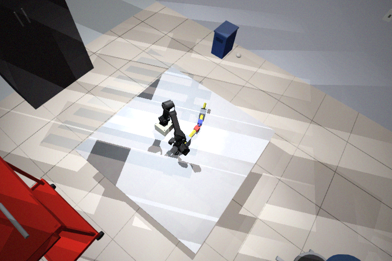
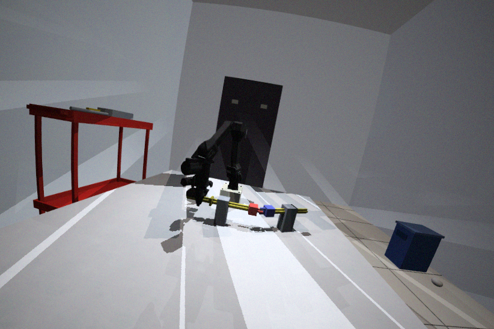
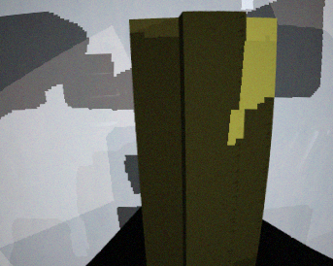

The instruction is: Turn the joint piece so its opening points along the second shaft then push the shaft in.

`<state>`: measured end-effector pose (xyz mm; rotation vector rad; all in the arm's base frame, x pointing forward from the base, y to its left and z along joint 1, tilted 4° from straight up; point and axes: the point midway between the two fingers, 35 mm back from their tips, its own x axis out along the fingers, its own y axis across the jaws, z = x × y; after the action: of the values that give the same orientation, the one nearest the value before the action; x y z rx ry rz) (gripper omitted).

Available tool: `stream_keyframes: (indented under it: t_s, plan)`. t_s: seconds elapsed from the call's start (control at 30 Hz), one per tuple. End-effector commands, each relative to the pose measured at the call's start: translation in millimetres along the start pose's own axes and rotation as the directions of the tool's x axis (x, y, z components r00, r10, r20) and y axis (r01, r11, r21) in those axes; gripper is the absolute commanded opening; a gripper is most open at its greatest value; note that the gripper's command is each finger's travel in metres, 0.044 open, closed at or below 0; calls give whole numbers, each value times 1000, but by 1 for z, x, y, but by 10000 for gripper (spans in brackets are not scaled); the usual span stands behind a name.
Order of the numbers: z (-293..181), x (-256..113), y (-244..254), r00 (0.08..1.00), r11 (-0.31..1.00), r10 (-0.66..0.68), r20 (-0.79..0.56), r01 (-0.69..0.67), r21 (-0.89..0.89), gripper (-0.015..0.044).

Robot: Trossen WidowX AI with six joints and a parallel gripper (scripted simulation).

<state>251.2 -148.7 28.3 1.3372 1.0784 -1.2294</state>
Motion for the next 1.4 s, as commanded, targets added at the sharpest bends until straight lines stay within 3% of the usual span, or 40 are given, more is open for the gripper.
stream_keyframes:
  t_s: [0.0, 0.9, 1.0, 1.17, 1.37]
  plan:
    - [-8, 0, 0, 1000, 1000, 3, 1, -3, 2, 0]
    - [-25, 0, 0, 1000, 1000, 1, 0, -1, 3, 0]
    - [-25, 0, 0, 1000, 1000, 1, 0, -1, 3, 67]
    - [-25, 0, 0, 1000, 1000, 1, 0, -1, 3, 67]
    - [-25, 0, 0, 1000, 1000, 1, 0, -1, 3, 224]
